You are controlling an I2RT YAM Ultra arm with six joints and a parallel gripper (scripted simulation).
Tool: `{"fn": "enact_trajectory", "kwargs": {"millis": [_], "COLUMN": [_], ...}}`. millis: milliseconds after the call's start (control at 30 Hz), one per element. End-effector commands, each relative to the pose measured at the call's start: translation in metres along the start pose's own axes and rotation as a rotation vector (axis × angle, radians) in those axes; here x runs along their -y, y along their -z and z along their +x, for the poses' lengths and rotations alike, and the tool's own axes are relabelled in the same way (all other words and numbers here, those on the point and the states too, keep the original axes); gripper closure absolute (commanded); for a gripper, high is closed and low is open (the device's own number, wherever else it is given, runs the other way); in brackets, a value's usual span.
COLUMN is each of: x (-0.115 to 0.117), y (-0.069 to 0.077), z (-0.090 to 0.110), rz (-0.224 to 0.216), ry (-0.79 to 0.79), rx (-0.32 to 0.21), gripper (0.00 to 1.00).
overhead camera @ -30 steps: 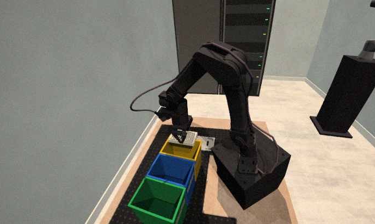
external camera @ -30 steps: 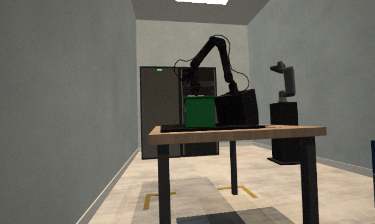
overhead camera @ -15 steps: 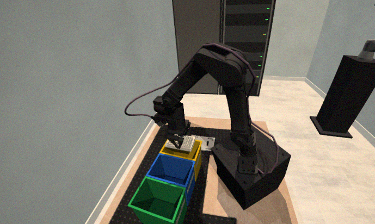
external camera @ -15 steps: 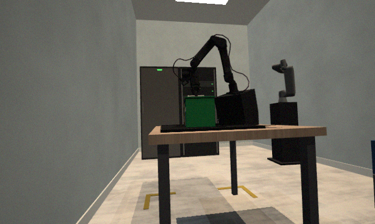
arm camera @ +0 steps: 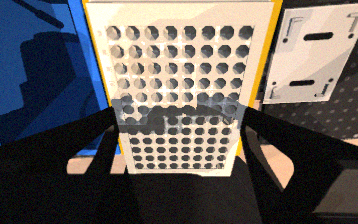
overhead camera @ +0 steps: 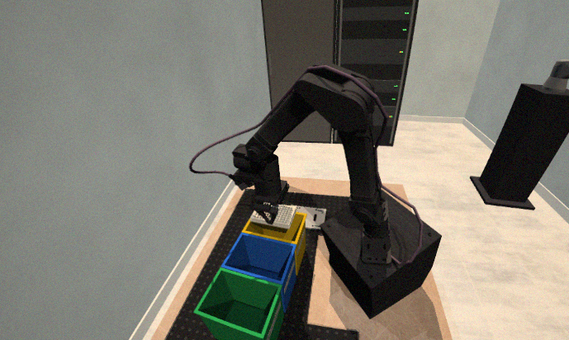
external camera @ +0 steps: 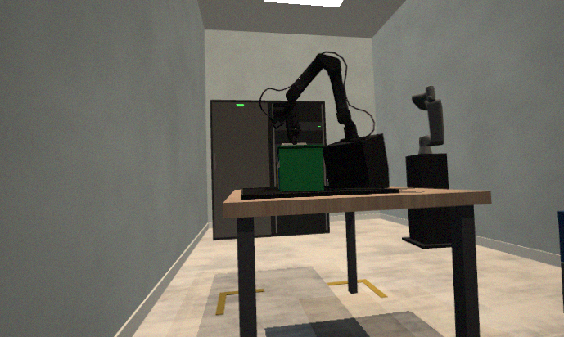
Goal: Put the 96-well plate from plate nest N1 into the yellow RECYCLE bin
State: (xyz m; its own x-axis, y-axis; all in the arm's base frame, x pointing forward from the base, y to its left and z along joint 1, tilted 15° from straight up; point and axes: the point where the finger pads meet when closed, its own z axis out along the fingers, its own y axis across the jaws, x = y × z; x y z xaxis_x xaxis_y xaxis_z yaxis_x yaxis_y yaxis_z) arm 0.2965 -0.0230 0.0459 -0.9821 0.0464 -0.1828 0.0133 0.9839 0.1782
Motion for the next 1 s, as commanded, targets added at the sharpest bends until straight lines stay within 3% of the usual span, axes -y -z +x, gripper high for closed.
{"fn": "enact_trajectory", "kwargs": {"millis": [0, 600, 767, 967], "x": [0.005, 0.006, 0.005, 0.004], "y": [0.009, 0.011, 0.009, -0.007], "z": [-0.016, -0.016, -0.012, -0.005], "rz": [0.011, 0.012, 0.007, 0.001], "ry": [0.004, 0.004, 0.003, -0.001], "rx": [0.05, 0.058, 0.038, -0.002], "gripper": [1.0, 1.0, 1.0, 1.0]}}
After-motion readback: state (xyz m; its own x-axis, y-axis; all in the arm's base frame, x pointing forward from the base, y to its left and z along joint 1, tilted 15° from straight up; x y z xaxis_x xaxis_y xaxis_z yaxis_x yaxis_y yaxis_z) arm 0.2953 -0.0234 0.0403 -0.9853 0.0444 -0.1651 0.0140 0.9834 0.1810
